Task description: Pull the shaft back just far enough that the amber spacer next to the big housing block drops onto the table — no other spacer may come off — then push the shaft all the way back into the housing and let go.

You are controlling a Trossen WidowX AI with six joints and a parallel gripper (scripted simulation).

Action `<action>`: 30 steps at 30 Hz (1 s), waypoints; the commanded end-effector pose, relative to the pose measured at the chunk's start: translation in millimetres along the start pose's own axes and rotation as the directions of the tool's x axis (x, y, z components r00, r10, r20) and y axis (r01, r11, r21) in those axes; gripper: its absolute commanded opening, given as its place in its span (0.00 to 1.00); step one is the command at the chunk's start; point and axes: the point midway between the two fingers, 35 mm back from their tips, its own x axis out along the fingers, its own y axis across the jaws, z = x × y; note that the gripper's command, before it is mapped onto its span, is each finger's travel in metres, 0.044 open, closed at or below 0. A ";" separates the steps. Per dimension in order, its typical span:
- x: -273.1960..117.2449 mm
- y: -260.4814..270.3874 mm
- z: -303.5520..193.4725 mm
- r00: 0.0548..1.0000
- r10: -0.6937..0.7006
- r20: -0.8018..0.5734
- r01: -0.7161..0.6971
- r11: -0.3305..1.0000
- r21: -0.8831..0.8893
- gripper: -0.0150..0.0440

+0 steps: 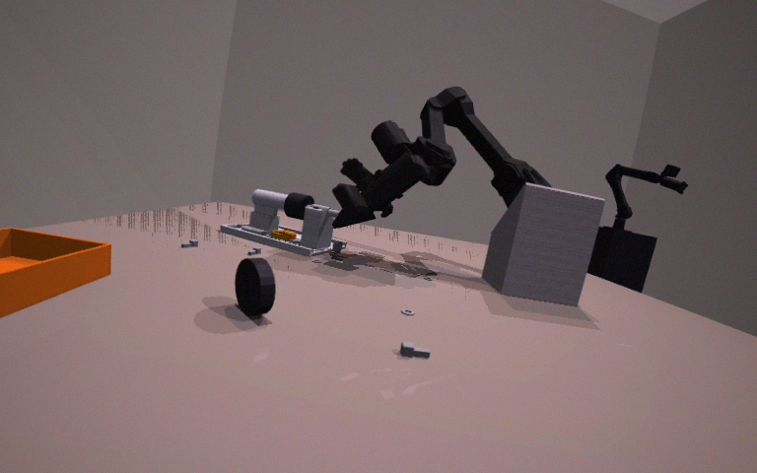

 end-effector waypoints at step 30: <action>7.2 0.1 10.0 1.000 0.000 0.007 -0.001 1.000 0.006 0.25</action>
